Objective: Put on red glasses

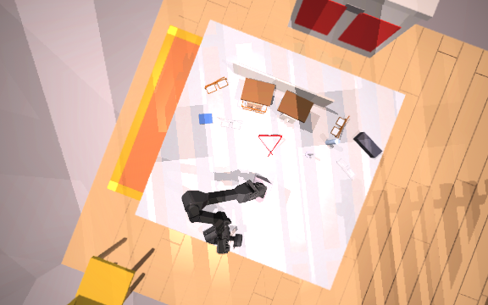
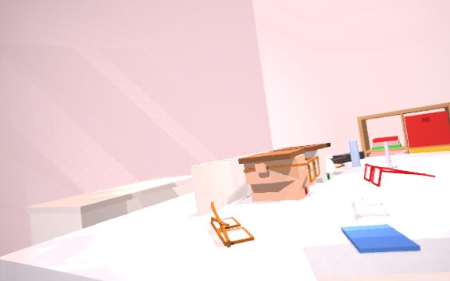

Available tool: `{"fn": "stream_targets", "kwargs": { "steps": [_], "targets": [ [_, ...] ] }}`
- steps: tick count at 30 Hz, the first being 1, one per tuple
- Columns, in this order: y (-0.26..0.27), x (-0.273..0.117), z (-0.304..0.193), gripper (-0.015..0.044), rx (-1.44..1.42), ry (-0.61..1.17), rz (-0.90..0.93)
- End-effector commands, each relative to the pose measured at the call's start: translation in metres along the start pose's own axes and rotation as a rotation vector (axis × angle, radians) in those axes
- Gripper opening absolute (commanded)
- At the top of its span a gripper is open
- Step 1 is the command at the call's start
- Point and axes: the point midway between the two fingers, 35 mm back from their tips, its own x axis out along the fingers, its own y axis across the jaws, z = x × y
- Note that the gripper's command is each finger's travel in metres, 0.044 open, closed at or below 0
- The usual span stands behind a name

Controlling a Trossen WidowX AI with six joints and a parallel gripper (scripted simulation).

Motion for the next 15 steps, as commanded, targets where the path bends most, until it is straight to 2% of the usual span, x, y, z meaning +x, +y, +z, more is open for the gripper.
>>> {"fn": "stream_targets", "kwargs": {
  "steps": [1,8,15],
  "targets": [
    [0.0,0.0,0.0,0.0426,0.0,0.0,0.0],
    [0.0,0.0,0.0,0.044,0.0,0.0,0.0],
    [-0.037,-0.006,-0.008,0.0256,0.119,0.02,-0.073]
  ]
}}
